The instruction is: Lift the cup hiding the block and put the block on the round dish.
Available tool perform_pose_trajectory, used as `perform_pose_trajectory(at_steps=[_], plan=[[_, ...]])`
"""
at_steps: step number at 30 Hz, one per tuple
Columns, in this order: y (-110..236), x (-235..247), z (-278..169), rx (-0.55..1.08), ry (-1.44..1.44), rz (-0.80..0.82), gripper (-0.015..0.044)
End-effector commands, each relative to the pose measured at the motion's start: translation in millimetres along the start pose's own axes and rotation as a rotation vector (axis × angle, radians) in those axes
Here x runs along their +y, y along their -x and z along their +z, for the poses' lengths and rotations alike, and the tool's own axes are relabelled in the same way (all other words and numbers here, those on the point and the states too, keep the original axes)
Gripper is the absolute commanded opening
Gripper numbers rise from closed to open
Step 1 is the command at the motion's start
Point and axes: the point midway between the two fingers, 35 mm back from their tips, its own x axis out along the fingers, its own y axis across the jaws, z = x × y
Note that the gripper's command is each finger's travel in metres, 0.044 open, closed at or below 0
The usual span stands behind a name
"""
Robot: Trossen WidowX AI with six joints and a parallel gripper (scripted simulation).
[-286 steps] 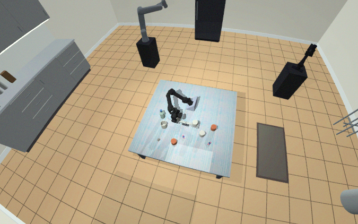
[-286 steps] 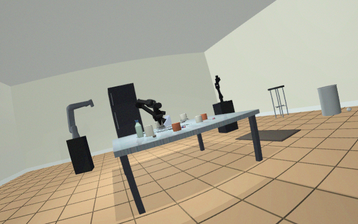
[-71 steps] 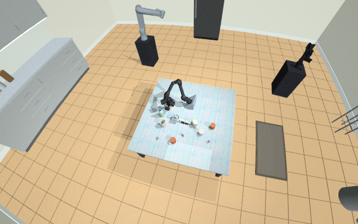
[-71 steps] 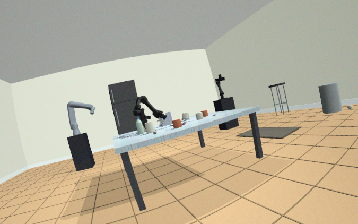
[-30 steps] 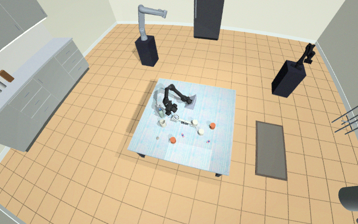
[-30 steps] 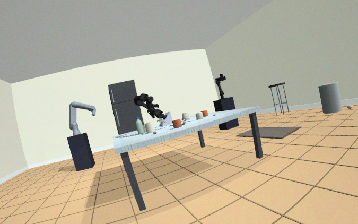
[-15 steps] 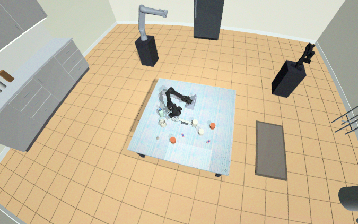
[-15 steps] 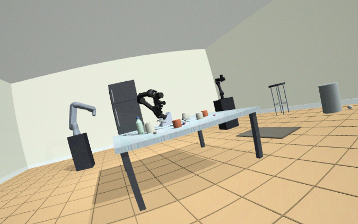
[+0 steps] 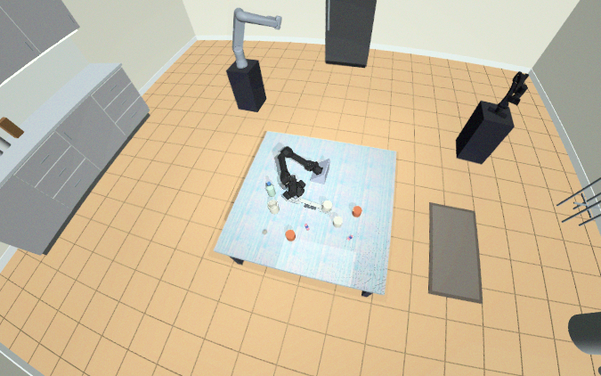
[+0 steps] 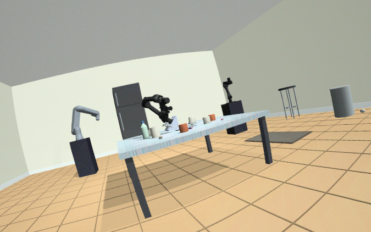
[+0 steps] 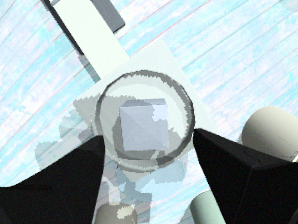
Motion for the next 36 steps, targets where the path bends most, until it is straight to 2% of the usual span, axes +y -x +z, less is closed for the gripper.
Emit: perform_pose_trajectory(at_steps=[1, 18, 22, 30, 34, 36], plan=[[-8.1, 0.2, -1.0, 0.006, 0.005, 0.000, 0.0260], [-32.9, 0.4, -1.9, 0.008, 0.005, -0.001, 0.0260], [-32.9, 0.4, -1.9, 0.008, 0.005, -0.001, 0.0155], [-32.9, 0.4, -1.9, 0.008, 0.005, -0.001, 0.0102], [-24.8, -0.4, -0.8, 0.004, 0.006, -0.004, 0.0000], [-13.7, -1.2, 0.3, -0.001, 0.007, -0.007, 0.0000]])
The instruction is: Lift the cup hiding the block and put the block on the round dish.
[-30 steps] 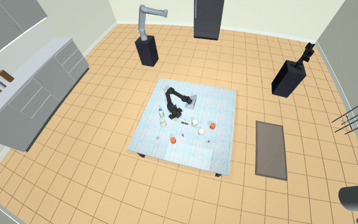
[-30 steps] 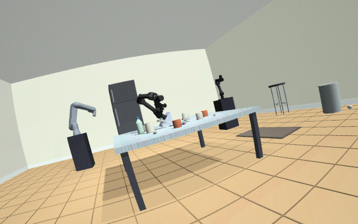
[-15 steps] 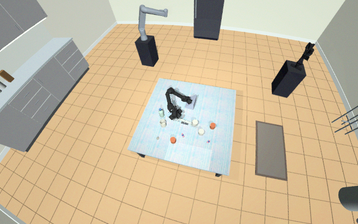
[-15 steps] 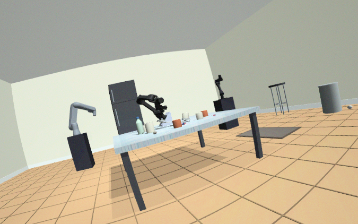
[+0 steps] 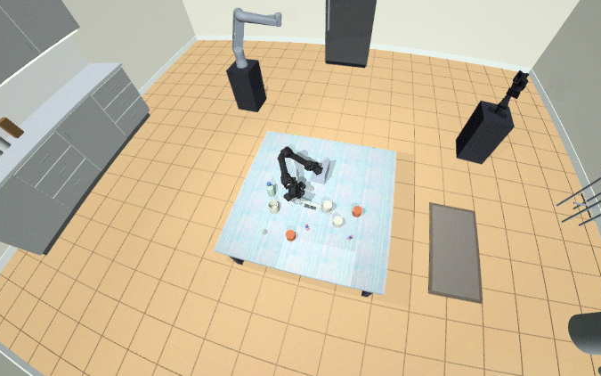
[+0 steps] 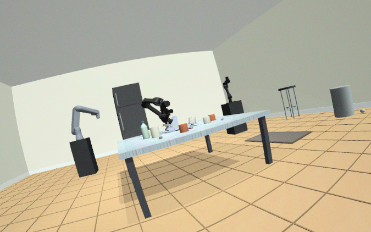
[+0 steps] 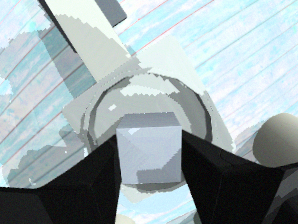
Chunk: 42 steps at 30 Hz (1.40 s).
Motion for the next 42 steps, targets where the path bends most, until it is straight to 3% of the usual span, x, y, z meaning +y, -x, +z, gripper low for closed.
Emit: perform_pose_trajectory(at_steps=[1, 13, 17, 42], plan=[[18.9, -2.5, 2.5, -0.013, -0.004, -0.011, 0.0000], [84.8, 0.7, 0.3, -0.034, 0.004, -0.031, 0.0000], [88.4, 1.1, -0.2, -0.035, 0.005, -0.032, 0.0000], [-11.3, -4.1, -125.6, 0.004, -0.006, -0.007, 0.0000]])
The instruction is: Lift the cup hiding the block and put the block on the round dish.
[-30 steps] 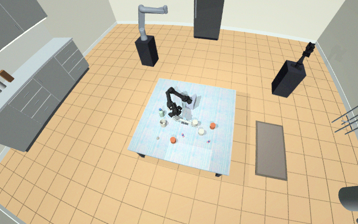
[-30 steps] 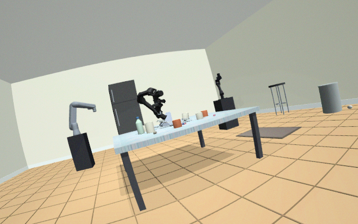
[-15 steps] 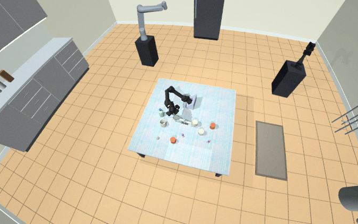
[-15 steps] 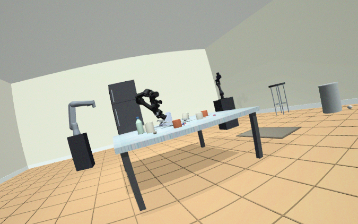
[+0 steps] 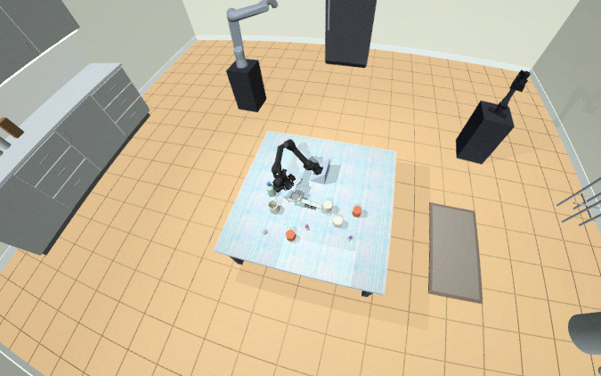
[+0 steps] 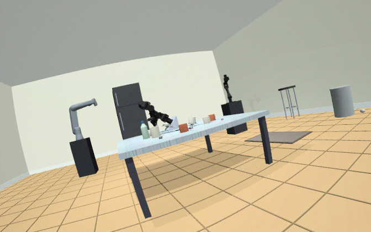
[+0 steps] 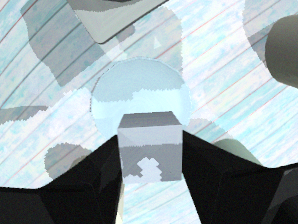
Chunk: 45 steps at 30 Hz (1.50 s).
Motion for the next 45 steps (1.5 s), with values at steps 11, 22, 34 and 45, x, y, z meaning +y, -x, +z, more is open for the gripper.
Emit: perform_pose_trajectory(at_steps=[11, 22, 34, 45], plan=[[-40.2, 2.0, -9.0, 0.012, 0.009, -0.005, 0.0000], [-51.0, 2.1, -9.6, 0.013, 0.009, -0.006, 0.0000], [-67.7, 2.1, -10.1, 0.014, 0.009, -0.007, 0.0000], [-62.9, 1.3, -10.7, 0.017, 0.004, -0.009, 0.0289]])
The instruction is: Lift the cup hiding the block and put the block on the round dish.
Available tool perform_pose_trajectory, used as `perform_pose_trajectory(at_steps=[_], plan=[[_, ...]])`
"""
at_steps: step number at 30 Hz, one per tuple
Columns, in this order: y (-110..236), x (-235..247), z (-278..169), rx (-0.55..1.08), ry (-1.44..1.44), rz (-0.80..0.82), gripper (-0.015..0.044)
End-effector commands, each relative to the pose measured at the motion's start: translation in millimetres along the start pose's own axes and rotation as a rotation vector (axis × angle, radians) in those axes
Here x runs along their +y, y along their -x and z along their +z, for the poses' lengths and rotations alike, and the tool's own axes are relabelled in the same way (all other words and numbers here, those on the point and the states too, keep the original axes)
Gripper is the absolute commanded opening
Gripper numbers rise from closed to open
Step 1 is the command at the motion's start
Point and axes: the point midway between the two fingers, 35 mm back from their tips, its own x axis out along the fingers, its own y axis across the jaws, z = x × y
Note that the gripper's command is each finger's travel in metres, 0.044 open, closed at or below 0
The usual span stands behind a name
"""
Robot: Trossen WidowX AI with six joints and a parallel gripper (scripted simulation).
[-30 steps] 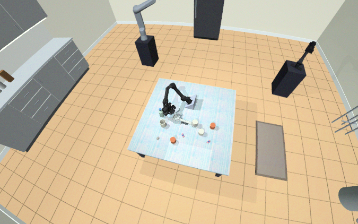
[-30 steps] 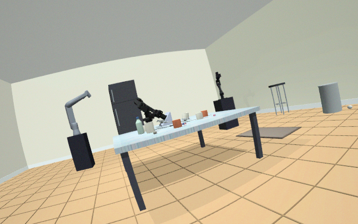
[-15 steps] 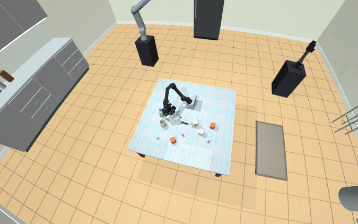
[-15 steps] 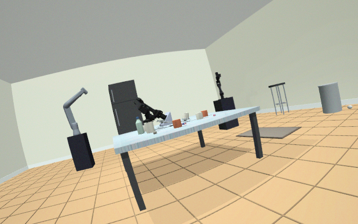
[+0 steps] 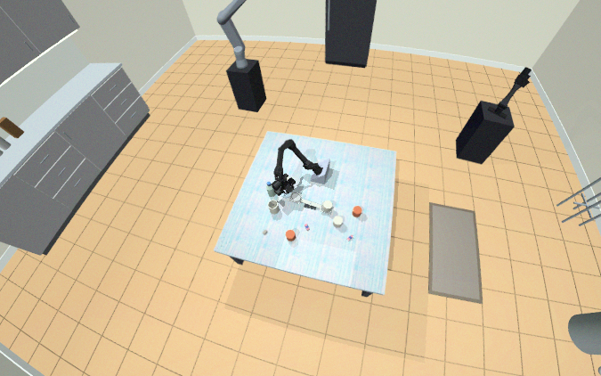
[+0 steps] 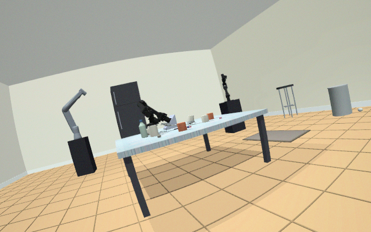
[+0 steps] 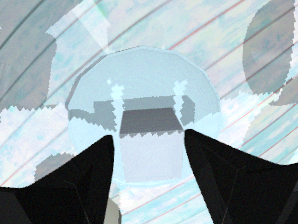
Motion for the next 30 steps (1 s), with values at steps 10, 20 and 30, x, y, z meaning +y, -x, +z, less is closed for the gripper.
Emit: perform_pose_trajectory(at_steps=[10, 20, 30], plan=[[54.5, 0.5, 1.2, -0.005, 0.002, 0.005, 0.0440], [90.4, 1.1, 0.2, -0.009, 0.006, -0.001, 0.0440], [92.4, 1.2, 0.0, -0.009, 0.006, -0.002, 0.0440]])
